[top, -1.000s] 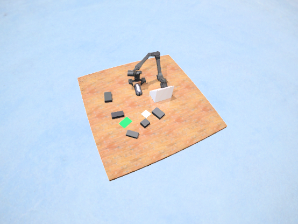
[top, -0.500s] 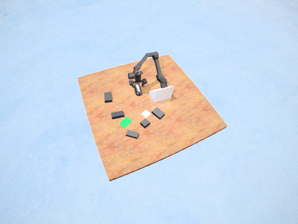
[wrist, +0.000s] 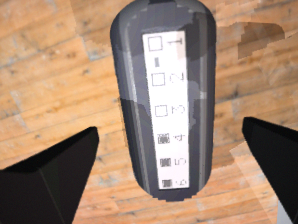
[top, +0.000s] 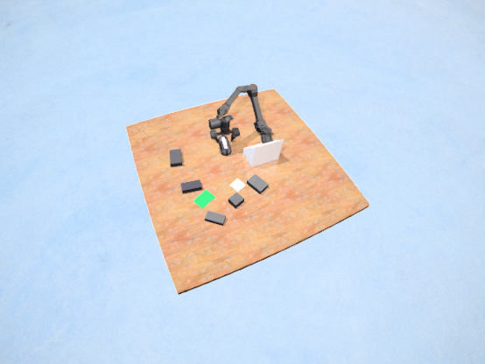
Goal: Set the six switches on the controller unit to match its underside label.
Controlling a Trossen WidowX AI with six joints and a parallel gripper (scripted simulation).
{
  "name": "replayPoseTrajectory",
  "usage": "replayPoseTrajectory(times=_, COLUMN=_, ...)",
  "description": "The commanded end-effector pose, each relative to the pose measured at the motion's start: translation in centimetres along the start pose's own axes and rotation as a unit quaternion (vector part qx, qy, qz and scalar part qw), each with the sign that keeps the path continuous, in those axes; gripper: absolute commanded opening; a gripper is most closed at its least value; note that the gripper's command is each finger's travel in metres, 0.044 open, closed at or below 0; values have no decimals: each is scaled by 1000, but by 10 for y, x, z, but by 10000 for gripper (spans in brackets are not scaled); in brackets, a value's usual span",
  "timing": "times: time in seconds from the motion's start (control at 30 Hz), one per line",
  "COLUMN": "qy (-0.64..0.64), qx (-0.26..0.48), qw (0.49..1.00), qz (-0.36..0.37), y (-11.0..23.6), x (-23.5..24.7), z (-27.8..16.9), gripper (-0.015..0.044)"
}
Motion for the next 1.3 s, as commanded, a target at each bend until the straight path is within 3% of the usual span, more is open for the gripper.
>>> replayPoseTrajectory(times=0.0, qy=-1, qx=-2, qw=1000, qz=-1, y=0, x=0, z=0, gripper=414)
replayPoseTrajectory(times=0.27, qy=165, qx=-6, qw=985, qz=41, y=8, x=-10, z=3, gripper=204)
replayPoseTrajectory(times=0.53, qy=360, qx=-31, qw=928, qz=87, y=16, x=-24, z=6, gripper=0)
replayPoseTrajectory(times=0.8, qy=536, qx=-76, qw=832, qz=120, y=21, x=-37, z=9, gripper=0)
replayPoseTrajectory(times=1.13, qy=716, qx=-148, qw=669, qz=136, y=26, x=-54, z=11, gripper=0)
replayPoseTrajectory(times=1.27, qy=726, qx=-153, qw=656, qz=136, y=26, x=-55, z=11, gripper=0)
Point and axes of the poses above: the point midway between the two fingers, 35 mm back from their tips, its own y axis back along the fingers, its own x axis across the jaws, z = x × y, the point moved 9 cm from there along y, back along the fingers, and after that the axes turned 2 degrees about -y, right-handed, at the moved point
